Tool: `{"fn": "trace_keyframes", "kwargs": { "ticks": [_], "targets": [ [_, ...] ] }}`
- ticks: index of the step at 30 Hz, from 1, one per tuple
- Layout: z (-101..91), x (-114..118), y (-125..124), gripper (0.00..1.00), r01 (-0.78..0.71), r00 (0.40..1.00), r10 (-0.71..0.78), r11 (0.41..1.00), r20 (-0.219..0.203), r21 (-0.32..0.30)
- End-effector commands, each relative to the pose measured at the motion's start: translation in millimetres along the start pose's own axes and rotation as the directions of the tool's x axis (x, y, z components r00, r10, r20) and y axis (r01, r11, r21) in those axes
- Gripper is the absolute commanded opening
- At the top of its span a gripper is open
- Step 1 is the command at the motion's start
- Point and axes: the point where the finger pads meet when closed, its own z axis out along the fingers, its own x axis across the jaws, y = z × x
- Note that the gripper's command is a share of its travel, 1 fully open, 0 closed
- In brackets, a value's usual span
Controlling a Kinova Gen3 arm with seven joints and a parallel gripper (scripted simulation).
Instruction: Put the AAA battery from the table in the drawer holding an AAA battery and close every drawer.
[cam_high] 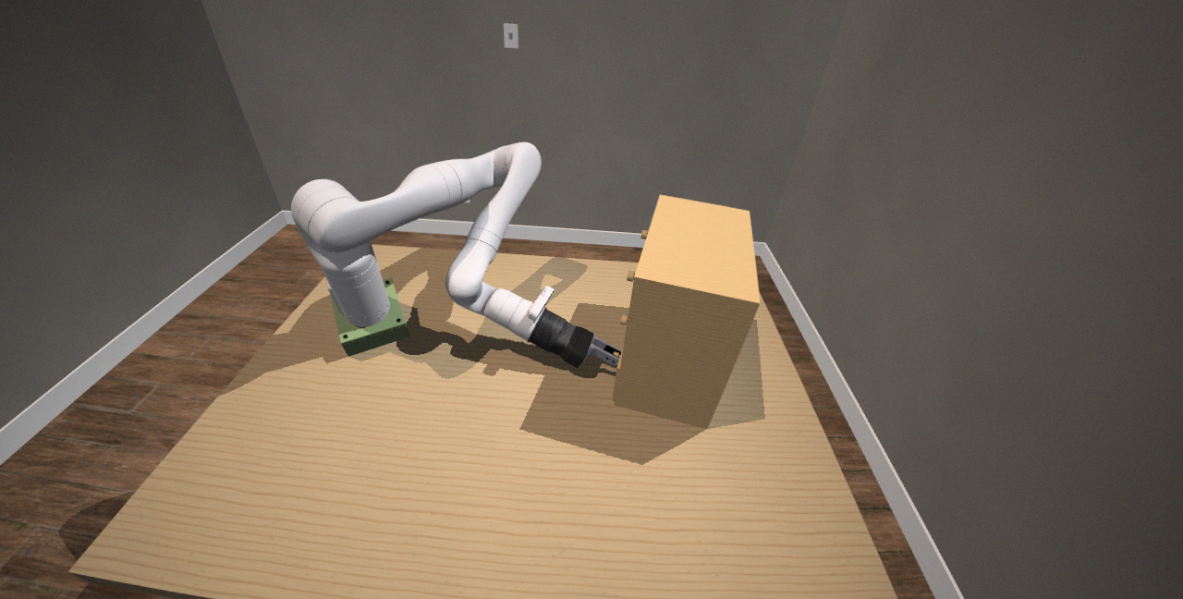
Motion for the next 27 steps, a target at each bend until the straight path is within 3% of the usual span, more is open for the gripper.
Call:
{"fn": "trace_keyframes", "kwargs": {
  "ticks": [1, 27],
  "targets": [
    [-1.2, 0, 0, 0.37, 0.001, 1.000, -0.001, 1.000, 0.001, 0.001],
    [-13.1, 0, 4, 0.37, 0.001, 1.000, -0.001, 1.000, 0.001, 0.001]
  ]
}}
